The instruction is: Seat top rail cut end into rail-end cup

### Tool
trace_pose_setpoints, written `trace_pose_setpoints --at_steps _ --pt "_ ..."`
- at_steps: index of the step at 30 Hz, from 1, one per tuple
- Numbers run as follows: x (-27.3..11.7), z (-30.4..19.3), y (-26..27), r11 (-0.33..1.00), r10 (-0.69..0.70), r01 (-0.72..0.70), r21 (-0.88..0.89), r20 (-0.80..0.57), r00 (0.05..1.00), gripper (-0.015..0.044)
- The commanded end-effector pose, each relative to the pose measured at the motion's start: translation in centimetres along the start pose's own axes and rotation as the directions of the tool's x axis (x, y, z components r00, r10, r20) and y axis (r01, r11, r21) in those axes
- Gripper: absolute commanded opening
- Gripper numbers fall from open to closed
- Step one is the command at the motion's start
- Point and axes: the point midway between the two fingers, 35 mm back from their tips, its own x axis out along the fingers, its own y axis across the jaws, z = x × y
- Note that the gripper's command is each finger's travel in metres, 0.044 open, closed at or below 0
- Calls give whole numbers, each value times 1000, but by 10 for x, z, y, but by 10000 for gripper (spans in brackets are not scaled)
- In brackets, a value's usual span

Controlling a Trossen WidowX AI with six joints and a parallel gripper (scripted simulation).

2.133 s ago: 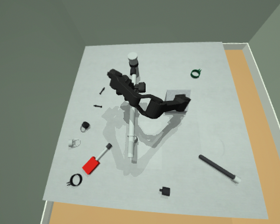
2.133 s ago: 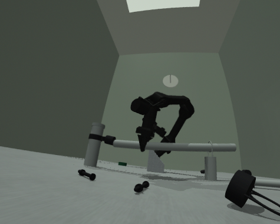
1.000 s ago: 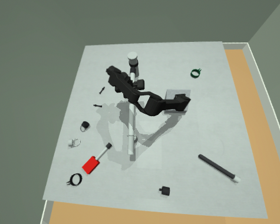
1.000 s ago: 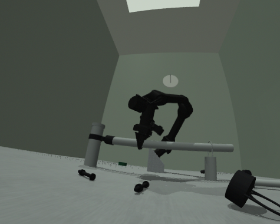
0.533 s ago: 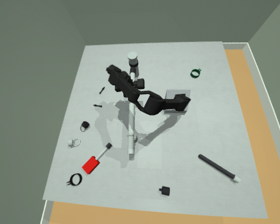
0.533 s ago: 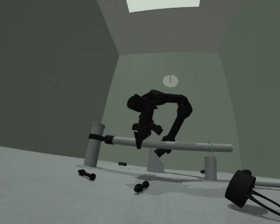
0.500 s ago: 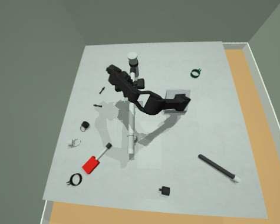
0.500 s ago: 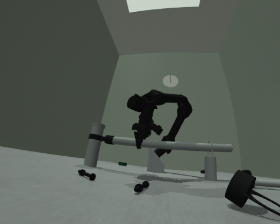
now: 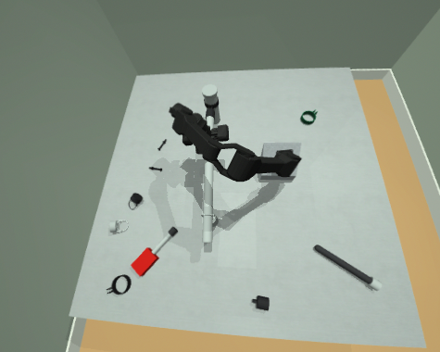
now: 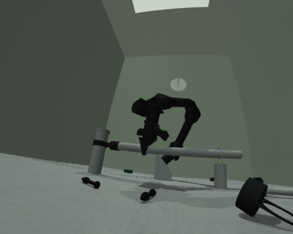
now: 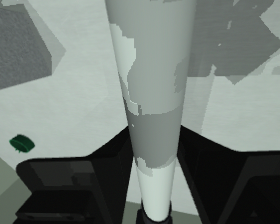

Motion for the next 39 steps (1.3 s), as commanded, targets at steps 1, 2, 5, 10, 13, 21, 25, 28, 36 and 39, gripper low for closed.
trace_pose_setpoints --at_steps 1,2,5,10,13,21,25,28,36,39 --pt "-6 -8 1 1000 -11 12 14 -13 1000 0" --pt "-6 -8 1 1000 -11 12 14 -13 1000 0" --pt "-5 -9 1 1000 -11 12 14 -13 1000 0" --pt "-5 -11 2 1000 -11 12 14 -13 1000 0" --pt "-5 -12 2 1000 -11 12 14 -13 1000 0" --pt "-4 -15 2 1000 -11 12 14 -14 1000 0" --pt "-4 -16 3 1000 -11 12 14 -14 1000 0" --pt "-4 -17 3 1000 -11 12 14 -14 1000 0" --pt "2 -12 1 1000 -4 4 2 2 1000 0" --pt "2 -12 1 1000 -4 4 2 2 1000 0"
